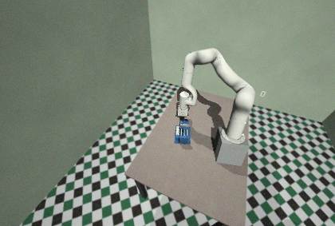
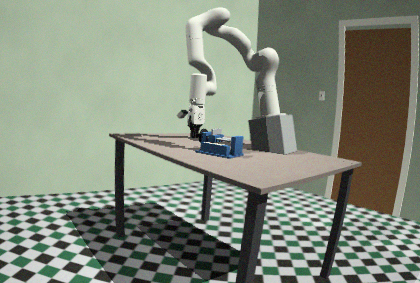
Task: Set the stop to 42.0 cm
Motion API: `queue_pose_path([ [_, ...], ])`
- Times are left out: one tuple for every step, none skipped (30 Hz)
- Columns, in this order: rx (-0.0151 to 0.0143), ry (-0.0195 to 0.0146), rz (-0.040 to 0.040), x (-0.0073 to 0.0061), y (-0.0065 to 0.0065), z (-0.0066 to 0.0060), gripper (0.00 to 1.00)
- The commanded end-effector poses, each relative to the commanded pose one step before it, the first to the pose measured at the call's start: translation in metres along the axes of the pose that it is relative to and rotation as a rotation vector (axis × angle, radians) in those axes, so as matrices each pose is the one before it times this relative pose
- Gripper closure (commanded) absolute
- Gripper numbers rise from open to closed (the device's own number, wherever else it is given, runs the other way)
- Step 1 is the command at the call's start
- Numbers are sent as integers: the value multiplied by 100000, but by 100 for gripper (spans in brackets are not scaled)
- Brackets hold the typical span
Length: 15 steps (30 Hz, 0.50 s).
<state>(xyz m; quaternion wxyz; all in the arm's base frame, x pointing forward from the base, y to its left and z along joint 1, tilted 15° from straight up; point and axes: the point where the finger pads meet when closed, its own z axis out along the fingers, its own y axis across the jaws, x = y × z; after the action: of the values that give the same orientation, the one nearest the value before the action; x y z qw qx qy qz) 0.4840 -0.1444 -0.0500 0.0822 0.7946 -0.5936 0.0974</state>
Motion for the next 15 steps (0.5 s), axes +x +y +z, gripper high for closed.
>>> queue_pose_path([
  [-132,100,3,29,-67,955,94],
  [0,0,0,0,26,156,94],
  [1,-2,0,-1,26,155,94],
  [-1,2,0,1,43,133,94],
  [-1,1,0,0,45,128,94],
  [1,-1,0,0,45,127,94],
  [0,-1,0,0,50,120,94],
  [-2,2,0,1,60,107,94],
  [0,0,0,0,0,0,94],
  [0,0,0,0,0,0,94],
  [0,0,0,0,60,106,94],
  [1,-2,0,-1,59,104,94],
  [0,0,0,0,64,97,94],
  [-2,2,0,1,72,87,94],
  [0,0,0,0,71,86,94],
])
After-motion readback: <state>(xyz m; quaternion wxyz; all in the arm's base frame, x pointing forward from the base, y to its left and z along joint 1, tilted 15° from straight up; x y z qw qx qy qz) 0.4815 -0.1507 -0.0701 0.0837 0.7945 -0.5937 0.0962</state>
